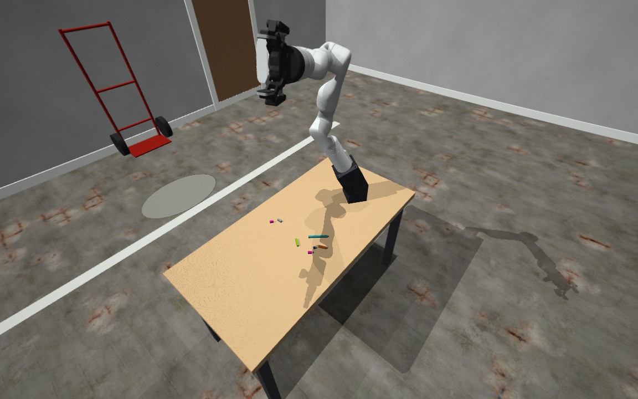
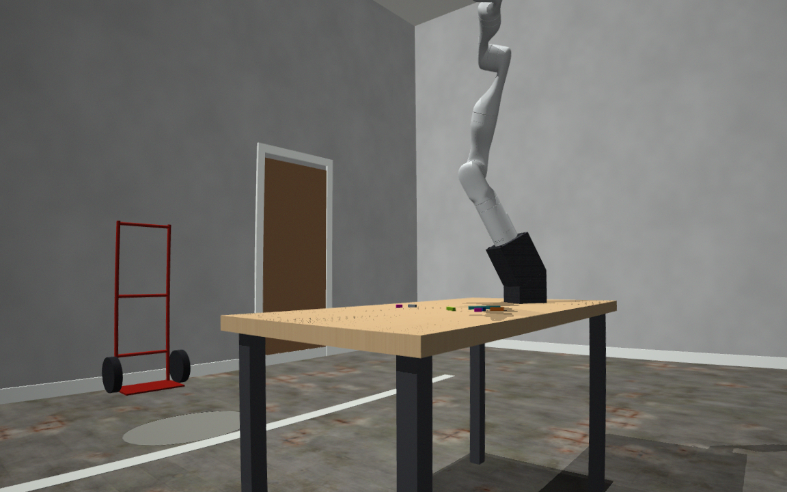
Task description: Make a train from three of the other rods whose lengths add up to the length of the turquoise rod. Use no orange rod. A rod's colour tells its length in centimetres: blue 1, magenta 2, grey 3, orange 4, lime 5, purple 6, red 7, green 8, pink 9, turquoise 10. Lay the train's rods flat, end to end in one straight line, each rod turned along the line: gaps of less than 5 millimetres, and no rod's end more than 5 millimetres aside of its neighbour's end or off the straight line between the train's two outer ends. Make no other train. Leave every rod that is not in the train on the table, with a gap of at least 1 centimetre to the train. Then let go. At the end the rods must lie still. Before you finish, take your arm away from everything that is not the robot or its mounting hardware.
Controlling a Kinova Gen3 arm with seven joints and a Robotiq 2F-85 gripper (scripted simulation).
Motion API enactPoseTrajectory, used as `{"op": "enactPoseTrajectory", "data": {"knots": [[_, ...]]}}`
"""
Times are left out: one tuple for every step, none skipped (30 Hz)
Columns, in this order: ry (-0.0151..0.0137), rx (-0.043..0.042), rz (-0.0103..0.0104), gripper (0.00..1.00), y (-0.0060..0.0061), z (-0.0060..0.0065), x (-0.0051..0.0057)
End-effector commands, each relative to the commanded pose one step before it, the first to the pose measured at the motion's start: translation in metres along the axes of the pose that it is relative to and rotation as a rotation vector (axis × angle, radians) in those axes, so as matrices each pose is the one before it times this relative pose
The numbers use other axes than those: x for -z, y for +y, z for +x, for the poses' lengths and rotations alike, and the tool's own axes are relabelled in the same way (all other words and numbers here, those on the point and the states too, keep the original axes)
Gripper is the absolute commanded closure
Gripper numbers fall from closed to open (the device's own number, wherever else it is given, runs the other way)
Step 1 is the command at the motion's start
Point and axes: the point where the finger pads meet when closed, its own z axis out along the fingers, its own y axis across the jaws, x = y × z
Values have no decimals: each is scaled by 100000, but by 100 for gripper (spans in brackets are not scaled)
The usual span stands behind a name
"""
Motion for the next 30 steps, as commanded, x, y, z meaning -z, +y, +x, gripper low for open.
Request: {"op": "enactPoseTrajectory", "data": {"knots": [[1495, -163, -357, 0, -488, 1977, 715], [1206, 1268, -906, 0, 198, 1170, 201], [1251, 1295, -987, 0, 249, 1222, 206], [1293, 1320, -1073, 0, 305, 1272, 209], [0, 0, 0, 0, 0, 0, 0], [0, 0, 0, 0, 0, 0, 0], [0, 0, 0, 0, 0, 0, 0], [0, 0, 0, 0, 0, 0, 0], [0, 0, 0, 0, 0, 0, 0], [0, 0, 0, 0, 0, 0, 0], [0, 0, 0, 0, 0, 0, 0], [0, 0, 0, 0, 0, 0, 0], [0, 0, 0, 0, 0, 0, 0], [0, 0, 0, 0, 0, 0, 0], [1331, 1341, -1164, 0, 367, 1320, 211], [0, 0, 0, 0, 0, 0, 0], [0, 0, 0, 0, 0, 0, 0], [0, 0, 0, 0, 0, 0, 0], [0, 0, 0, 0, 0, 0, 0], [0, 0, 0, 0, 0, 0, 0], [0, 0, 0, 0, 0, 0, 0], [1365, 1358, -1259, 0, 435, 1365, 211], [0, 0, 0, 0, 0, 0, 0], [0, 0, 0, 0, 0, 0, 0], [0, 0, 0, 0, 0, 0, 0], [0, 0, 0, 0, 0, 0, 0], [0, 0, 0, 0, 0, 0, 0], [0, 0, 0, 0, 0, 0, 0], [1393, 1373, -1359, 0, 507, 1406, 210], [0, 0, 0, 0, 0, 0, 0]]}}
